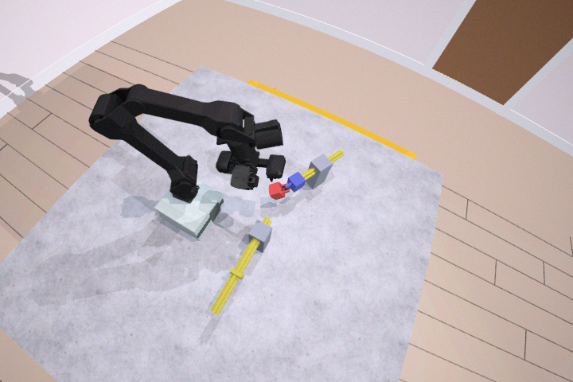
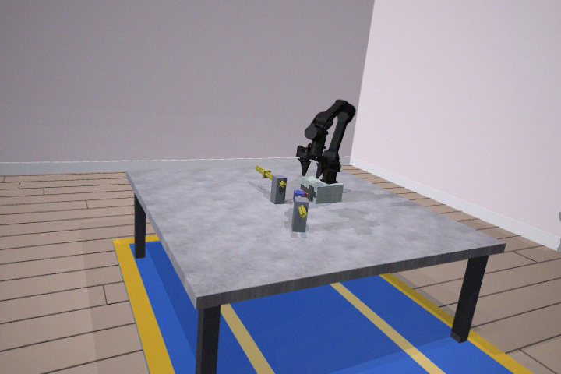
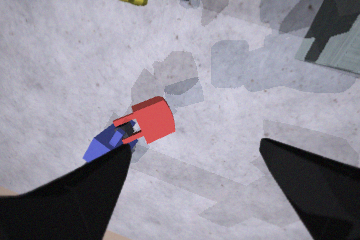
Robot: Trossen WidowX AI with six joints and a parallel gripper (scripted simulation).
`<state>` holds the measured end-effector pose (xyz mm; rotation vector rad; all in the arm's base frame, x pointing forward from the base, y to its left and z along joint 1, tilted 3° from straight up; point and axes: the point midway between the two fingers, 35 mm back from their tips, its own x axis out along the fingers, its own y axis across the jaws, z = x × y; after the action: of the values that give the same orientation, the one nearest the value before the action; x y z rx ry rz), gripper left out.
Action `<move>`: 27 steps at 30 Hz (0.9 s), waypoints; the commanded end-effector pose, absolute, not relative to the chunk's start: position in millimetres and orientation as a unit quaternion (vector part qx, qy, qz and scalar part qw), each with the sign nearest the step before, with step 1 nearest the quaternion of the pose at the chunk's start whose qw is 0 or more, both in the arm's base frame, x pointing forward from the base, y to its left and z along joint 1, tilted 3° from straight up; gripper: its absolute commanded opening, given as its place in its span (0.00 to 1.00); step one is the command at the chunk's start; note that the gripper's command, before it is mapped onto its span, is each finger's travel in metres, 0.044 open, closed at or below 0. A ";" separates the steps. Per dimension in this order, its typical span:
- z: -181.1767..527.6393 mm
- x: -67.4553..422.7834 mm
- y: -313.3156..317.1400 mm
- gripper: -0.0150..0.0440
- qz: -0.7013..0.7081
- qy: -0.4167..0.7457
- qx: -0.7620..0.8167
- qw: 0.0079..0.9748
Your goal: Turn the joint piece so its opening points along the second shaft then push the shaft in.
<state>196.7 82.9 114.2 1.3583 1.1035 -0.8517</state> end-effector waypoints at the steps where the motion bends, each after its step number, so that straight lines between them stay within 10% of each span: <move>1: 113.8 196.9 82.5 1.00 -0.388 0.444 0.610 0.529; 27: 111.4 196.6 82.4 1.00 -0.527 0.264 0.765 0.259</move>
<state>196.5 83.0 111.7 2.0042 0.7702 -1.3762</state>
